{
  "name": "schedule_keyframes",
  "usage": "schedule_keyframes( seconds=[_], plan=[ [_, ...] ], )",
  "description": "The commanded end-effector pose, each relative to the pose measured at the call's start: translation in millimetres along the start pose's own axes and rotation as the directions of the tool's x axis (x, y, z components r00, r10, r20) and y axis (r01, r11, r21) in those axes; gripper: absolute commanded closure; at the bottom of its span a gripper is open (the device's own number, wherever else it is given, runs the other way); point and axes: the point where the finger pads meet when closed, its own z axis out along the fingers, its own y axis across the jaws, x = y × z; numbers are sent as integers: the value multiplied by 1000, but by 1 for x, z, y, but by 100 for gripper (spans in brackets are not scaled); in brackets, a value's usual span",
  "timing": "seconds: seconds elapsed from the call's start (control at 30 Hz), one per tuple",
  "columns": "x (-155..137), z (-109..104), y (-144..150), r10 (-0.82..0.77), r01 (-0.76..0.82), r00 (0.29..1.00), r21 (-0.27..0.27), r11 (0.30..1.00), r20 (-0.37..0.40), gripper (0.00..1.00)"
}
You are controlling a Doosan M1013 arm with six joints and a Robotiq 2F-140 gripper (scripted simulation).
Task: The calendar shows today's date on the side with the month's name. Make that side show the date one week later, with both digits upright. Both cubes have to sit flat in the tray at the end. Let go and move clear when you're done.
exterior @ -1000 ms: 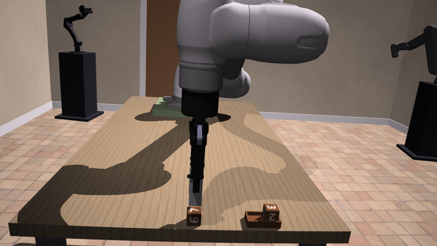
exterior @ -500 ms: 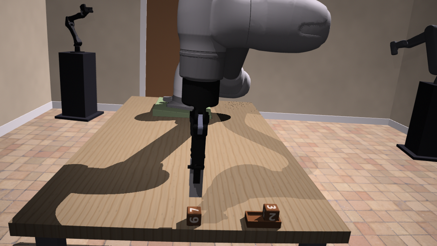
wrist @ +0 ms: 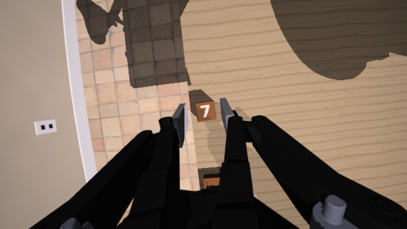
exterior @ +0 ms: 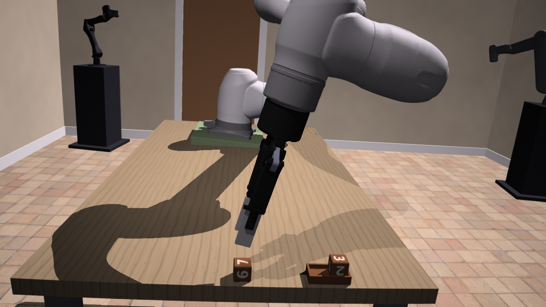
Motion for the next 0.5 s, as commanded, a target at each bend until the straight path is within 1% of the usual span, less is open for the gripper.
schedule_keyframes(
  seconds=[0.0, 0.1, 0.23, 0.3, 0.4, 0.47],
  plan=[
    [-2, 0, 0, 1, -1, 1000, -1, 1000, -6, 64],
    [-2, 1, 1, 0, 0, 999, -3, 1000, -38, 64],
    [-4, 3, 1, -1, 0, 988, -7, 1000, -155, 64],
    [-4, 3, 1, -1, 0, 988, -7, 1000, -155, 64],
    [-5, 1, 1, 0, 0, 971, -3, 1000, -238, 64],
    [-6, 0, 0, 0, -1, 964, -1, 1000, -264, 64]
  ],
)
